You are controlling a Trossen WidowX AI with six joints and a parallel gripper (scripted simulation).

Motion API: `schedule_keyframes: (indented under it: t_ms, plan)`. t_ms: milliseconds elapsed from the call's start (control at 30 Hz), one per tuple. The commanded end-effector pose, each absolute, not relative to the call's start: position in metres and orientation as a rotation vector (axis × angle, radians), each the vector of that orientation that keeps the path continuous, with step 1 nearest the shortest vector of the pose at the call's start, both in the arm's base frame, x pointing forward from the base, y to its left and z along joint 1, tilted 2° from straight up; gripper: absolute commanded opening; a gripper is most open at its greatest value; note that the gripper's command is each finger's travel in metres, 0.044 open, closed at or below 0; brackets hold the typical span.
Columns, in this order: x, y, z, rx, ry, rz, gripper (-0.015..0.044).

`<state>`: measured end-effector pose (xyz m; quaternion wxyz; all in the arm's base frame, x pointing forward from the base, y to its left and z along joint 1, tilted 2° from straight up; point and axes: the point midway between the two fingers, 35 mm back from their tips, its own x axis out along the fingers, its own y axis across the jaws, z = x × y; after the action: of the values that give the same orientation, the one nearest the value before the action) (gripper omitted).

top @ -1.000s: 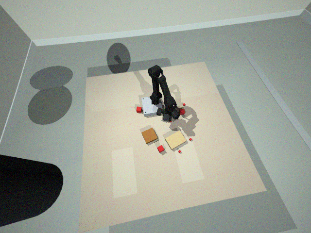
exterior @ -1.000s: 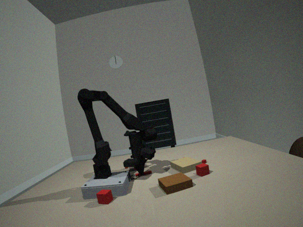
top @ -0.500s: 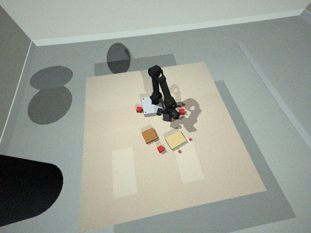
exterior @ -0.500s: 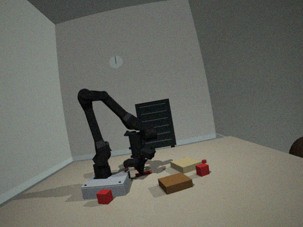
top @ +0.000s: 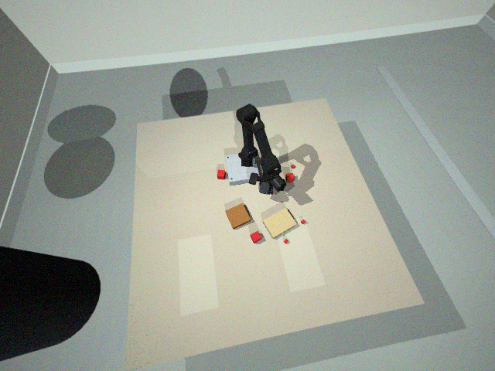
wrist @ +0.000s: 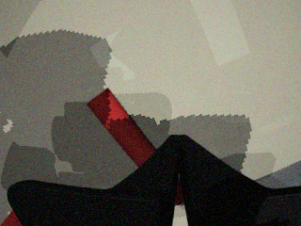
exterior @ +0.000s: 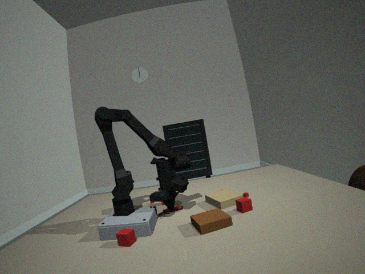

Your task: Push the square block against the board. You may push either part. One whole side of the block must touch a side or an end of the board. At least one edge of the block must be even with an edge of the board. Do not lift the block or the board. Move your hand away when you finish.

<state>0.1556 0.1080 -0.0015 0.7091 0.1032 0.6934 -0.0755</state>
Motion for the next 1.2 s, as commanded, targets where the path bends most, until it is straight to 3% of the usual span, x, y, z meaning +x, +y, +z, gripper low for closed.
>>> schedule_keyframes:
  t_ms: [0,733,900,1167]
  plan:
    - [0.162,0.107,-0.001,0.228,1.536,-0.169,0.0000]
    - [0.195,0.098,0.000,0.228,1.534,-0.169,0.0000]
    - [0.189,0.097,0.052,0.228,1.534,-0.169,0.0000]
    - [0.197,0.099,0.054,0.256,1.518,-0.174,0.0000]
